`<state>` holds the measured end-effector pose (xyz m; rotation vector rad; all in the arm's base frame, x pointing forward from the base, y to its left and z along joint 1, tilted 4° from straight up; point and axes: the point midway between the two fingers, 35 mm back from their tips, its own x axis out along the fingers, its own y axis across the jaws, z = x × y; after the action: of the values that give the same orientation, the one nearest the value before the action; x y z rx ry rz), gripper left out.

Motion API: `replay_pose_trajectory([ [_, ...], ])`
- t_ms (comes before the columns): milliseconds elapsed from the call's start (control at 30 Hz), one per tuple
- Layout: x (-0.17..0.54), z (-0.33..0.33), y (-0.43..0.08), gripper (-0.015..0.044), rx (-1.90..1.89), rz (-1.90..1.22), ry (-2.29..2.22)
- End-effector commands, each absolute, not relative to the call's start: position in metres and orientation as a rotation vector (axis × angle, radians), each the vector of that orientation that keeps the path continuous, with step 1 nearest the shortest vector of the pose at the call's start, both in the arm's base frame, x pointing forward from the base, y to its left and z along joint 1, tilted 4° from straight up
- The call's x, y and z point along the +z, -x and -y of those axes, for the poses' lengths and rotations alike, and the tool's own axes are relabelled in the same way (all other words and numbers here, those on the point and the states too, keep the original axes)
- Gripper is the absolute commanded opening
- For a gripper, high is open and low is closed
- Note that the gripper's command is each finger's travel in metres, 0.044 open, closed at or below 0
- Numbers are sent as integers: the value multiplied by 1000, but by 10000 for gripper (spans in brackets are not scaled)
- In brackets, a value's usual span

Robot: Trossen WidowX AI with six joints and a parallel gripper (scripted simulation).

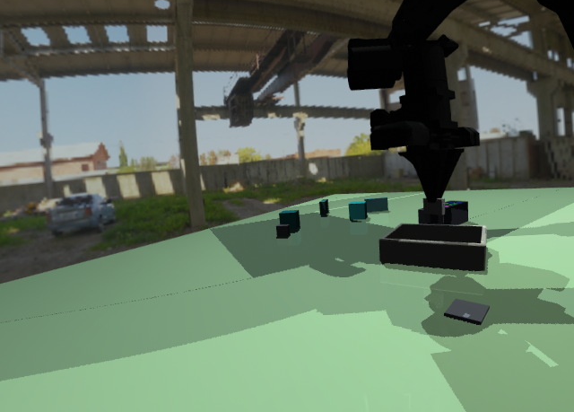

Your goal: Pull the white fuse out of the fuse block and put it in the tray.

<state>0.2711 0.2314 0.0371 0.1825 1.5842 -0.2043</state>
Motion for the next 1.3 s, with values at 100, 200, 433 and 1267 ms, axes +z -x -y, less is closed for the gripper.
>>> replay_pose_trajectory([
  [100,23,-231,-269,0,-211,-1590,-186],
  [200,19,-231,-269,0,-211,-1590,-185],
  [433,23,-231,-270,105,-206,-1586,-181],
  [1267,56,-231,-271,330,-210,-1590,-178],
])
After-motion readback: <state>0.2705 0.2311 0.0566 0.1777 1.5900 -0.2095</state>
